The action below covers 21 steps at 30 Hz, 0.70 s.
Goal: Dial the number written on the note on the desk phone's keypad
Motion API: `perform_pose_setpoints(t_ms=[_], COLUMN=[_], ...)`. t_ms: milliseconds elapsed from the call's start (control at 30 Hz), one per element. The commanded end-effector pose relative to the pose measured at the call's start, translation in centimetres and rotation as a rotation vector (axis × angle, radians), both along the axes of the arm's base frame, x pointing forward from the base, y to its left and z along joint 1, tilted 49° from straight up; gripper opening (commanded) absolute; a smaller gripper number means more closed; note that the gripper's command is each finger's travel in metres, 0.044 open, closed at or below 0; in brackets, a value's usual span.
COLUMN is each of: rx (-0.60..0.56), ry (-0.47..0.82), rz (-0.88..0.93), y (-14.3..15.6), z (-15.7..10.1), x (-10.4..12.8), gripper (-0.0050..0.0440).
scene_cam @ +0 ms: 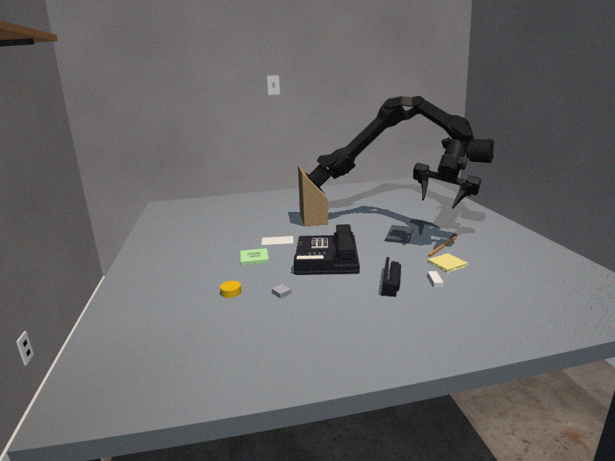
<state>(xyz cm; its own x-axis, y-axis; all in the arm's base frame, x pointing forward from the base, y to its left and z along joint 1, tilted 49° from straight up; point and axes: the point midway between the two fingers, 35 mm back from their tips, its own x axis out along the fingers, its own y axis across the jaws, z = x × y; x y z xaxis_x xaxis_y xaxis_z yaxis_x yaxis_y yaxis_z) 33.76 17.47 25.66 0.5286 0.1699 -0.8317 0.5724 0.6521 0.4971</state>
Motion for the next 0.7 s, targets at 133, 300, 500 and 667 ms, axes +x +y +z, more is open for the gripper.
perform_pose_setpoints(t_ms=[133, 300, 500, 667], rx=[0.0, 0.0, 0.0, -0.044], ry=[0.0, 0.0, 0.0, 0.042], rz=[0.0, 0.0, 0.0, 0.038], y=[0.0, 0.0, 0.0, -1.0], z=[0.0, 0.0, 0.0, -2.1], x=[0.0, 0.0, 0.0, 1.5], gripper=[0.04, 0.04, 0.04, 0.044])
